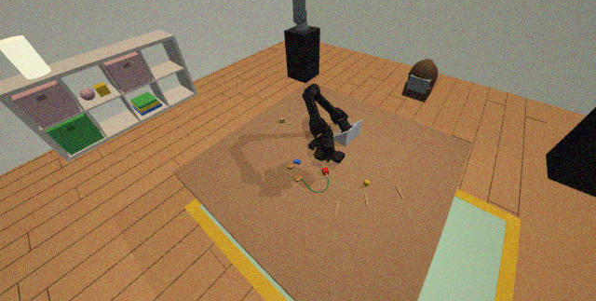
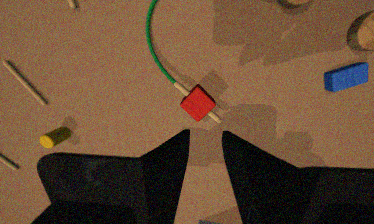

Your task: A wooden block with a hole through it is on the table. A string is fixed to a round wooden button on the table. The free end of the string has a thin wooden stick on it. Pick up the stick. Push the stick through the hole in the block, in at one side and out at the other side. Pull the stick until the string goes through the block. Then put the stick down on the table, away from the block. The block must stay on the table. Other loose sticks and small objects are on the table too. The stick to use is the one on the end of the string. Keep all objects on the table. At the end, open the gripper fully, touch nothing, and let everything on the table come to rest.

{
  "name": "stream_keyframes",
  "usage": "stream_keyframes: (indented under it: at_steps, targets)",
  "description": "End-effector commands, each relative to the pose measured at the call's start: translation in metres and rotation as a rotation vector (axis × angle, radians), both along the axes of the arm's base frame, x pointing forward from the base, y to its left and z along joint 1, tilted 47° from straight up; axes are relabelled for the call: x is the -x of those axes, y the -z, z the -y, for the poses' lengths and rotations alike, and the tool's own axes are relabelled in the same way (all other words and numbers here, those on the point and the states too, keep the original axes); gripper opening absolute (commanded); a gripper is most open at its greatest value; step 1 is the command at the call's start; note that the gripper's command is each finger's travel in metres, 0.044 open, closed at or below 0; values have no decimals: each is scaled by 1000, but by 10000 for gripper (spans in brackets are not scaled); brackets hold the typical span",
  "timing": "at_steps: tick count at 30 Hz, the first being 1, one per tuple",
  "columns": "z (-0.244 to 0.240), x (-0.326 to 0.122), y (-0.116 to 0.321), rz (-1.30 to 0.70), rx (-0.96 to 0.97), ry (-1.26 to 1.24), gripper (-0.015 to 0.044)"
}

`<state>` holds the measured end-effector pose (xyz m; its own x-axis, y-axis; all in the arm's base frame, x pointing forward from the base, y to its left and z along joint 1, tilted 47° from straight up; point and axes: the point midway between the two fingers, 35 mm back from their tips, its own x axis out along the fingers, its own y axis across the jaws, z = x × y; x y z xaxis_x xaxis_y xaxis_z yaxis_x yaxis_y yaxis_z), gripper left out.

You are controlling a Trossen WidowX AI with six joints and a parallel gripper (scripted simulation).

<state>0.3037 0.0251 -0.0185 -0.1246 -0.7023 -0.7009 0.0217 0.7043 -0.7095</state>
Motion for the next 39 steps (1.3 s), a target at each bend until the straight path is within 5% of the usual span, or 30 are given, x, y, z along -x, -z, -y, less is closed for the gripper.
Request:
stream_keyframes:
  at_steps: [1,39]
  targets:
    - [8,12,-11,-587,-95,-587,121]
    - [28,13,10,-611,-101,-614,121]
